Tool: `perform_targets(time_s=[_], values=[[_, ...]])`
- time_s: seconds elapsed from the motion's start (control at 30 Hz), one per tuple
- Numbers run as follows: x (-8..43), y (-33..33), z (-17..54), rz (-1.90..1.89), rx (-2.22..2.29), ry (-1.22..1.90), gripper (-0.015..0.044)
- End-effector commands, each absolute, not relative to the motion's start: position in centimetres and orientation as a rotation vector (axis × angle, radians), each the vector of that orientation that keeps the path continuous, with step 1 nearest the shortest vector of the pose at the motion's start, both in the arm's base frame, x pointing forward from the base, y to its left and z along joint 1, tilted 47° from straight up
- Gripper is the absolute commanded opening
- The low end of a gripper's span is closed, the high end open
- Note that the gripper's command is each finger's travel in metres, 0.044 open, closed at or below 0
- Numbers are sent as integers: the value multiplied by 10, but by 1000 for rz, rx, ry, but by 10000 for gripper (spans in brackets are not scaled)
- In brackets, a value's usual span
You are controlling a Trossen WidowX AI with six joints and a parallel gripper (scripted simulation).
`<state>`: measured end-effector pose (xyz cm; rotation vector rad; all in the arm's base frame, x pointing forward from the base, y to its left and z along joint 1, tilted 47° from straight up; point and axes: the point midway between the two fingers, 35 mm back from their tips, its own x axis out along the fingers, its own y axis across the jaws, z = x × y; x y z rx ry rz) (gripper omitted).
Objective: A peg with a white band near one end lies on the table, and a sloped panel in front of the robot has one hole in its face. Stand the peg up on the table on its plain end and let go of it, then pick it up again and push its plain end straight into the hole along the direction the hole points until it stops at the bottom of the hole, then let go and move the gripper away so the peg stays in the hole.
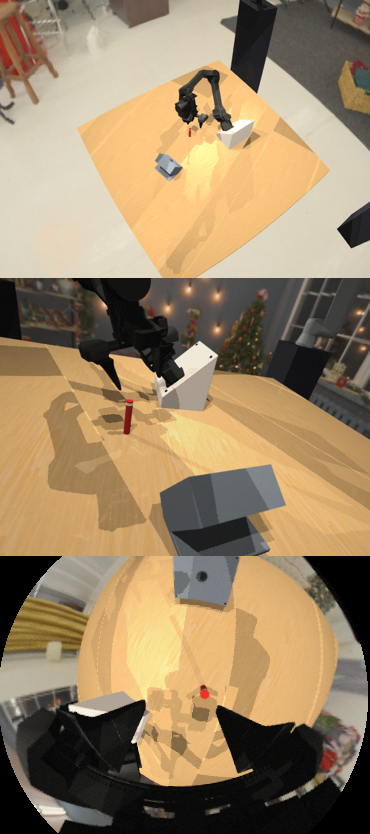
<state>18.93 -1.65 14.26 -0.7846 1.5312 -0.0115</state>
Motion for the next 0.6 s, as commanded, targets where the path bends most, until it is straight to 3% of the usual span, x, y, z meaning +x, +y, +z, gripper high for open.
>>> perform_targets(time_s=[0.0,0.57], values=[[197,-17,147,-110,-893,1567,440],[211,-15,153,-241,-1043,1564,440]])
